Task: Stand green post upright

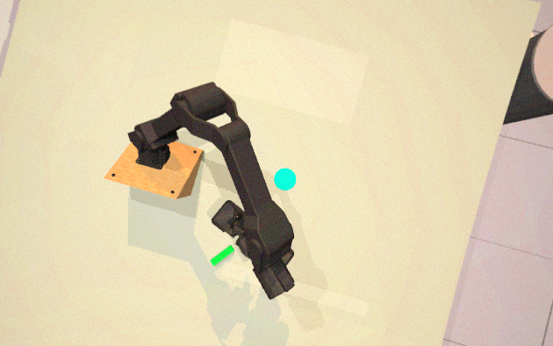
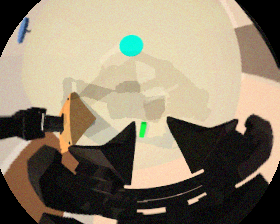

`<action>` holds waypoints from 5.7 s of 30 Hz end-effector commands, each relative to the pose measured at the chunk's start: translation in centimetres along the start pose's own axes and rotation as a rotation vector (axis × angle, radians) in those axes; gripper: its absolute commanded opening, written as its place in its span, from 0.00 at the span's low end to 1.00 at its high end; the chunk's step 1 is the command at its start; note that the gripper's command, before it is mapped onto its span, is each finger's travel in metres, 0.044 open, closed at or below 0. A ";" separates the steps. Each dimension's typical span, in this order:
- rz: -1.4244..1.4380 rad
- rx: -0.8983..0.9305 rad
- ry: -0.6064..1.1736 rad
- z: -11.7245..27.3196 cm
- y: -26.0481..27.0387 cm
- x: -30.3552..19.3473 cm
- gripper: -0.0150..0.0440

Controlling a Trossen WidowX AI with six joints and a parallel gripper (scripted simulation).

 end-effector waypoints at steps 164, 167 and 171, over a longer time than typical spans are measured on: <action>-1.550 0.063 -0.107 4.6 2.8 13.4 0.29; -1.546 0.043 -0.106 4.4 2.8 13.4 0.29; -1.541 0.016 -0.105 4.2 2.8 13.4 0.29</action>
Point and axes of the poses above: the point midway between the two fingers, 35 mm back from their tips, its own z axis back along the fingers, its own y axis across the jaws, x = y × z, the point moved 5 cm from there along z, back along the fingers, and after that the axes turned 4 degrees about -z, right-handed, at the moved point
